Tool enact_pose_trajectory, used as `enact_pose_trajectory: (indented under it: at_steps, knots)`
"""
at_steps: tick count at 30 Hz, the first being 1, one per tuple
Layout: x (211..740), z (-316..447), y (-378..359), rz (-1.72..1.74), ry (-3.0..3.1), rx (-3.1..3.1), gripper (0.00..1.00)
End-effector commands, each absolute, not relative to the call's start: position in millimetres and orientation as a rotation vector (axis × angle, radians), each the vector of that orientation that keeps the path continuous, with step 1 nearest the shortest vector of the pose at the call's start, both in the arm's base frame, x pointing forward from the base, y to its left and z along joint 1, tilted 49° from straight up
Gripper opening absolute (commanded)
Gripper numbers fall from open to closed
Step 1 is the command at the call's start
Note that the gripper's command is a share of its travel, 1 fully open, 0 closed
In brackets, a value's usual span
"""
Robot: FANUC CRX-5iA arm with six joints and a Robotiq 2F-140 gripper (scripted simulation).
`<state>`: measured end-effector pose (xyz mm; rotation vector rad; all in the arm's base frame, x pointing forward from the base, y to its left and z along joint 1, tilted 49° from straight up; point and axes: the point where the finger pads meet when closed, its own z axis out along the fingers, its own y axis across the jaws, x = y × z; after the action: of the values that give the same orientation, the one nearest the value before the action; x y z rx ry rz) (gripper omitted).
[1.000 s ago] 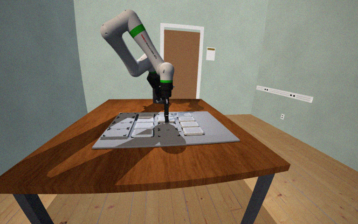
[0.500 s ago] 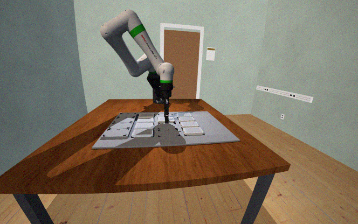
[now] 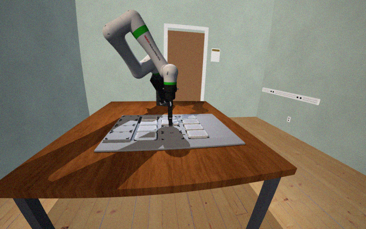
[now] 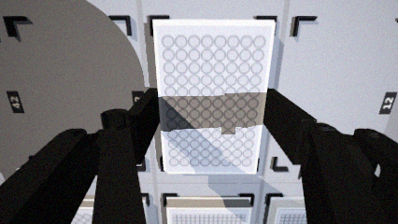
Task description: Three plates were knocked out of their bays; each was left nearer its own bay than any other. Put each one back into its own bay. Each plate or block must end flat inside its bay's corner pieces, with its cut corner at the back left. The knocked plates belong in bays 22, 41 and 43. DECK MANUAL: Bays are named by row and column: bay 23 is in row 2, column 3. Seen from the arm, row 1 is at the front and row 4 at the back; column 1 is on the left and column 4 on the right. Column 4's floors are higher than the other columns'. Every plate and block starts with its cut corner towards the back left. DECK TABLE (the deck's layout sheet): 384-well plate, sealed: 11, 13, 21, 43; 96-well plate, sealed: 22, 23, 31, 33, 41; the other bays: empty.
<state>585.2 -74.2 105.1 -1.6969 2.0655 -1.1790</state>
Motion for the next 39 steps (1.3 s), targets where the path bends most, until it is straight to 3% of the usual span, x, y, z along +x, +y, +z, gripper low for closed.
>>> enact_pose_trajectory:
  at_steps: [1, 30, 31, 39]
  knots:
    - [585.5, 105.5, -73.9, -1.179, 2.064, -1.696, 0.10]
    - [586.0, 104.9, -74.2, -1.179, 2.064, -1.696, 0.10]
    - [586.0, 104.9, -74.2, -1.179, 2.064, -1.696, 0.70]
    - [586.0, 104.9, -74.2, -1.179, 2.064, -1.697, 0.70]
